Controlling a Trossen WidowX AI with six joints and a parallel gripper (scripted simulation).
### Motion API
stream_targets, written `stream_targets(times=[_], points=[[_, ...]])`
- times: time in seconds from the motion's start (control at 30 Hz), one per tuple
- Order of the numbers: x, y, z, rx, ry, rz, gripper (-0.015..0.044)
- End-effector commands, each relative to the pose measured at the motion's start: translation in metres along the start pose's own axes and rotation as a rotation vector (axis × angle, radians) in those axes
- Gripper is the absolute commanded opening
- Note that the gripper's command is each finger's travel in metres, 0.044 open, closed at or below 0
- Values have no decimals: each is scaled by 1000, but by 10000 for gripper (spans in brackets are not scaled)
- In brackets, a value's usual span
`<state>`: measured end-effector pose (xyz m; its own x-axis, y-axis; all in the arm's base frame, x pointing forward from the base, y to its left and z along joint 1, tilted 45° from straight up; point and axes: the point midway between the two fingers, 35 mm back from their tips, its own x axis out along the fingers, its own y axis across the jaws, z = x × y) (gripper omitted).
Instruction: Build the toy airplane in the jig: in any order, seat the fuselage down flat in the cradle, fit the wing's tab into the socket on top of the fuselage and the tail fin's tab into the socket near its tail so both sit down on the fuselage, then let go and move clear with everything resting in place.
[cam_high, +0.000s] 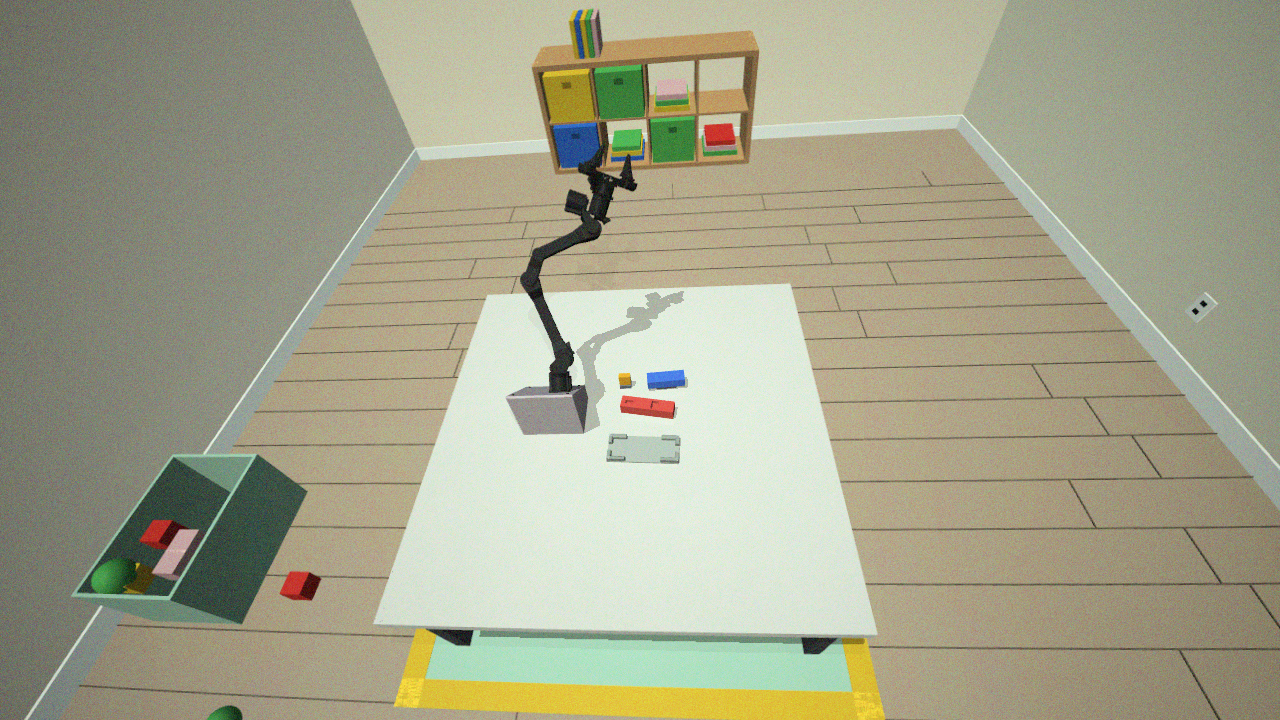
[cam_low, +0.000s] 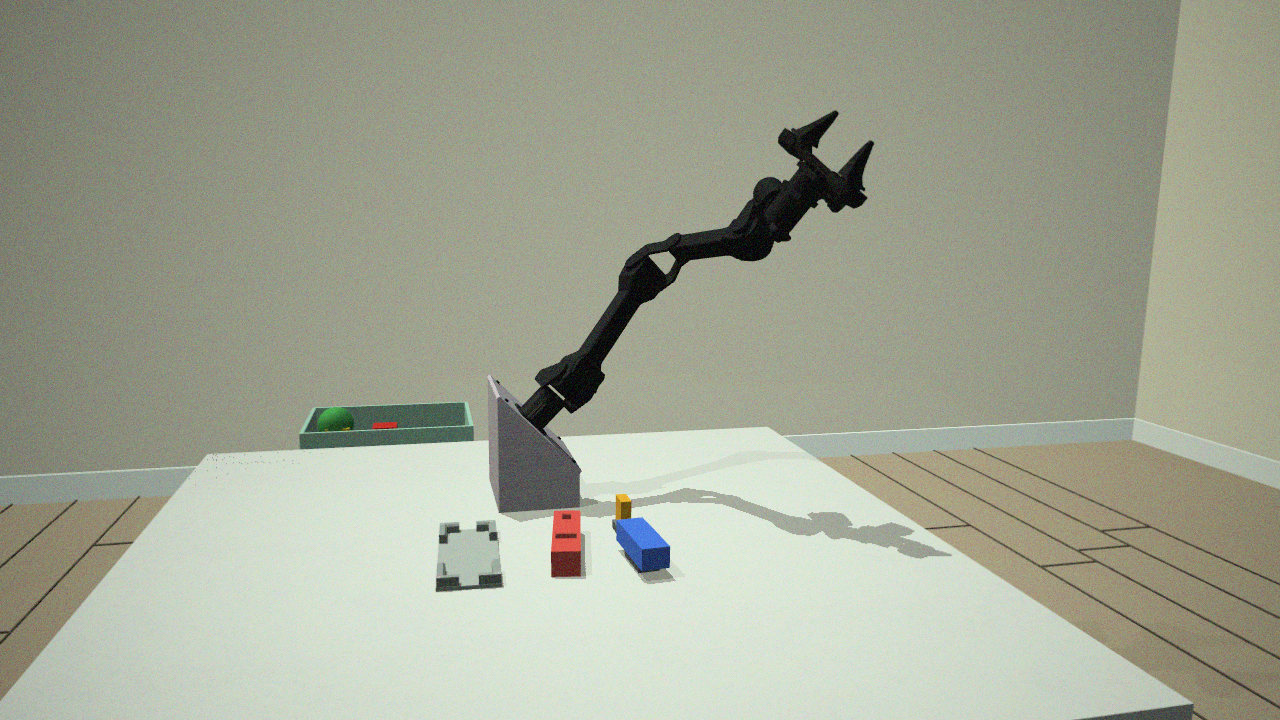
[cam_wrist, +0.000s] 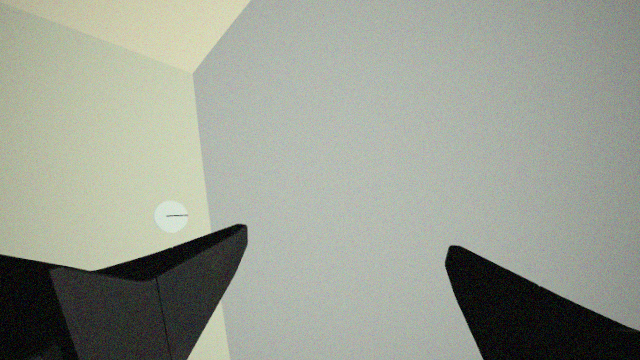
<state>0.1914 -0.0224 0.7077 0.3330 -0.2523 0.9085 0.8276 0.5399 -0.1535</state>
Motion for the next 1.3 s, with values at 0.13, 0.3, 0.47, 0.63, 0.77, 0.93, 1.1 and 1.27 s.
stream_targets(times=[0.13, 0.3, 0.47, 0.63, 0.77, 0.93, 1.1, 1.27], points=[[-22, 111, -71, -45, 109, 351, 440], [-56, 173, -126, -47, 221, 582, 440], [-103, 222, -183, -26, 366, 801, 440], [-163, 256, -237, 19, 545, 1002, 440], [-218, 272, -277, 69, 715, 1149, 440], [-292, 279, -318, 153, 958, 1305, 440], [-371, 272, -346, 273, 1249, 1428, 440], [-449, 253, -356, 429, 1586, 1500, 440]])
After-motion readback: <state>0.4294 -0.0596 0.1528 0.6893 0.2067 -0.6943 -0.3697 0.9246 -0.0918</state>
